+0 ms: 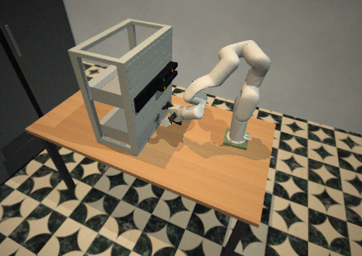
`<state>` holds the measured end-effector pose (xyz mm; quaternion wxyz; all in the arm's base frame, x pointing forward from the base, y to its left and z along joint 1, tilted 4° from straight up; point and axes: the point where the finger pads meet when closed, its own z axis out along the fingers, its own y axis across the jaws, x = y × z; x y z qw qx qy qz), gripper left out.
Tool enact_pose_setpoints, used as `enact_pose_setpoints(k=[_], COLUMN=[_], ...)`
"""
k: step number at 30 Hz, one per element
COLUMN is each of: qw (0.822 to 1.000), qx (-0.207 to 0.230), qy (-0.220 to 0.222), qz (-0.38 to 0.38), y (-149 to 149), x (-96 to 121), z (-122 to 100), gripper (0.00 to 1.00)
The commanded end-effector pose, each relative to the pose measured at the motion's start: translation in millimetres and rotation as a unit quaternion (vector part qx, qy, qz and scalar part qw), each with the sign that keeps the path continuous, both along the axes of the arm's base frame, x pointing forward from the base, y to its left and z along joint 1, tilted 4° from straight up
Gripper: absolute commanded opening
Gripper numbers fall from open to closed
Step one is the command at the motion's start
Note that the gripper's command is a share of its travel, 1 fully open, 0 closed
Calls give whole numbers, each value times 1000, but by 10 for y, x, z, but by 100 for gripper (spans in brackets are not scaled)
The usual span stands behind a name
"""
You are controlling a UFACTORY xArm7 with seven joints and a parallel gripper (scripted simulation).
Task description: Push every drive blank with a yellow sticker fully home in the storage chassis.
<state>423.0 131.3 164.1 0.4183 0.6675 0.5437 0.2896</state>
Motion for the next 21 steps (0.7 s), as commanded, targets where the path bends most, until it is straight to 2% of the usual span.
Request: enact_pose_setpoints(k=[1, 17, 21], qw=[1000, 1000, 1000], qx=[1, 1, 1], qy=[-1, -2, -11], qz=[0, 0, 5], y=[5, 3, -26], x=[9, 7, -21], z=[14, 17, 88], gripper=[100, 100, 100])
